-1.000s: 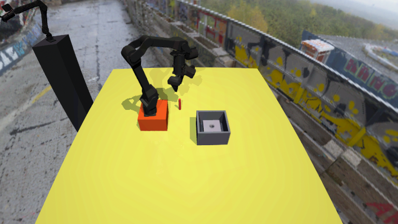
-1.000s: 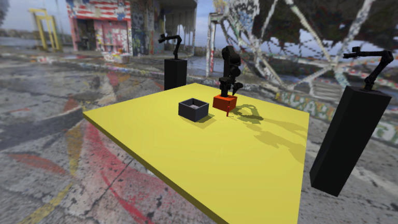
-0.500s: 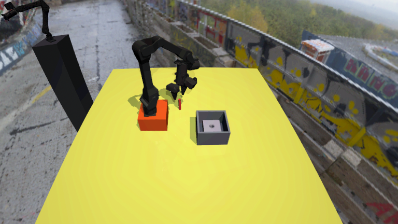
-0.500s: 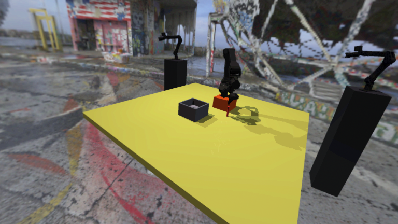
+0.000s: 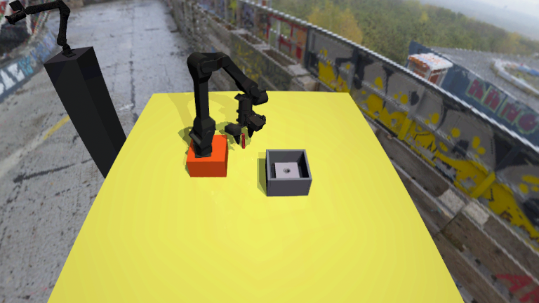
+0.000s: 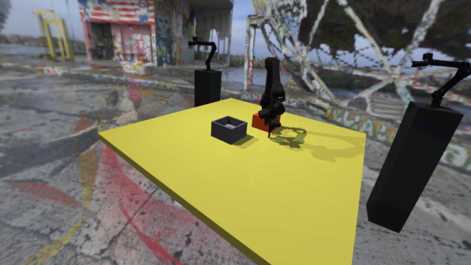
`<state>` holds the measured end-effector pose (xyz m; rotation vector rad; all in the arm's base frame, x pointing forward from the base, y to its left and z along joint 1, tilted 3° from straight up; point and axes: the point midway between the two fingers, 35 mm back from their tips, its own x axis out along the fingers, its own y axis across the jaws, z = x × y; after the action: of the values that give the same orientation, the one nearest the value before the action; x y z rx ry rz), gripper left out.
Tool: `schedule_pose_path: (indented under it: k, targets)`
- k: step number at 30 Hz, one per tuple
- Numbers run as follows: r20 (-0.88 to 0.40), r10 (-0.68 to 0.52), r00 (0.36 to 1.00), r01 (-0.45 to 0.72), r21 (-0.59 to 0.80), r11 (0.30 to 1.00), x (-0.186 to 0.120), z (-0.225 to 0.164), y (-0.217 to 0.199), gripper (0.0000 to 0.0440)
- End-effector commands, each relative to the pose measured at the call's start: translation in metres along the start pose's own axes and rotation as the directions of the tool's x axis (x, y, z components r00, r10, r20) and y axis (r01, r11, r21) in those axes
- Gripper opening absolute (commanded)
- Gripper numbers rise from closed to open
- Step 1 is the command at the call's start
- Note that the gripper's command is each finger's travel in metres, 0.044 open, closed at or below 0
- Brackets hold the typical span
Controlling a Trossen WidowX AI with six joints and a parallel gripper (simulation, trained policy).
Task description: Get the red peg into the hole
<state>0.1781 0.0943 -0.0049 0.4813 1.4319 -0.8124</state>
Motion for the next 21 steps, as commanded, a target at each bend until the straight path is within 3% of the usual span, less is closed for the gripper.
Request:
schedule_pose_path:
  k: [1,6,19,21]
  targets:
    - [0.012,0.016,1.000,-0.016,0.019,1.000,0.009,-0.001,0.002,0.0364]
    - [0.015,0.031,0.999,-0.032,0.037,0.999,0.021,-0.006,0.002,0.0335]
    - [-0.062,0.012,0.998,-0.007,0.071,0.997,0.031,-0.015,0.000,0.0015]
    - [-0.057,0.014,0.998,-0.010,0.066,0.998,0.029,-0.012,-0.001,0.0000]
